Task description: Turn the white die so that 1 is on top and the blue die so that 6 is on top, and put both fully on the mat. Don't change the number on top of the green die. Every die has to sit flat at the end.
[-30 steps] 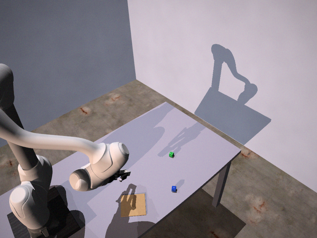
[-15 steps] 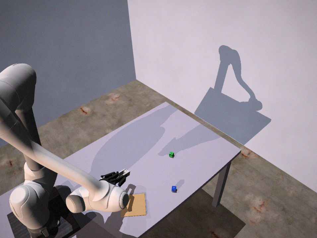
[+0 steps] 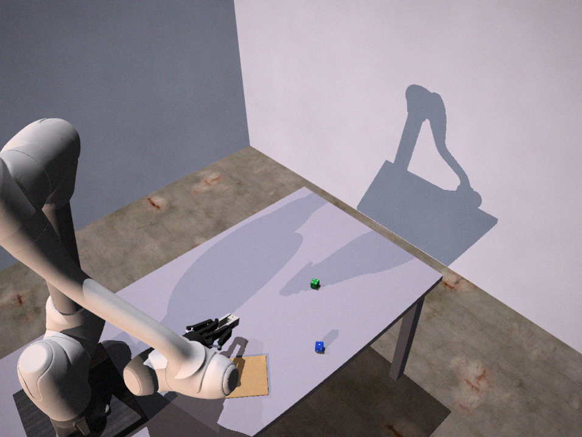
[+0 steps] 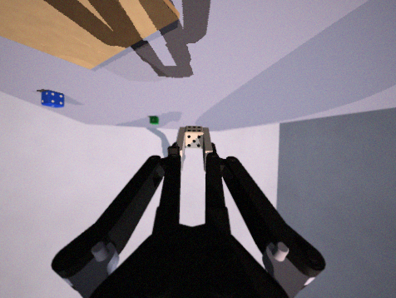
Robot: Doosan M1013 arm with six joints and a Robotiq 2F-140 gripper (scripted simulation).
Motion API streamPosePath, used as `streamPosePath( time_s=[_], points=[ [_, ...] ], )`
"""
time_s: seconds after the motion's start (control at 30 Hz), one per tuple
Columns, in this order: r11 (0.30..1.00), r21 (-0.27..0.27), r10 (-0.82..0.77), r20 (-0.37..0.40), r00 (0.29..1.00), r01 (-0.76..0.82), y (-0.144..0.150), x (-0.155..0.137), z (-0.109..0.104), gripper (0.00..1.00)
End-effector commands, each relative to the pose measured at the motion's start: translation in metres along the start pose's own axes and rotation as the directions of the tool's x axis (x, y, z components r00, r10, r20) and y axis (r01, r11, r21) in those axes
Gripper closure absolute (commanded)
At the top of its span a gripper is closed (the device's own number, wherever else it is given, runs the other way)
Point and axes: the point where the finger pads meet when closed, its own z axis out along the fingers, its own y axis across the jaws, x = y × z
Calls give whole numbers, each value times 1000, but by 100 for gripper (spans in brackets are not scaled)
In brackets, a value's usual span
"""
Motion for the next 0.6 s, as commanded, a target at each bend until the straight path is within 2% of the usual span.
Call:
streamPosePath(
  time_s=[0.0, 0.57],
  points=[
    [1000, 0, -1, 1, 1000, 1, 0, 11, 6, 79],
    [1000, 0, -1, 1, 1000, 1, 0, 47, 25, 79]
  ],
)
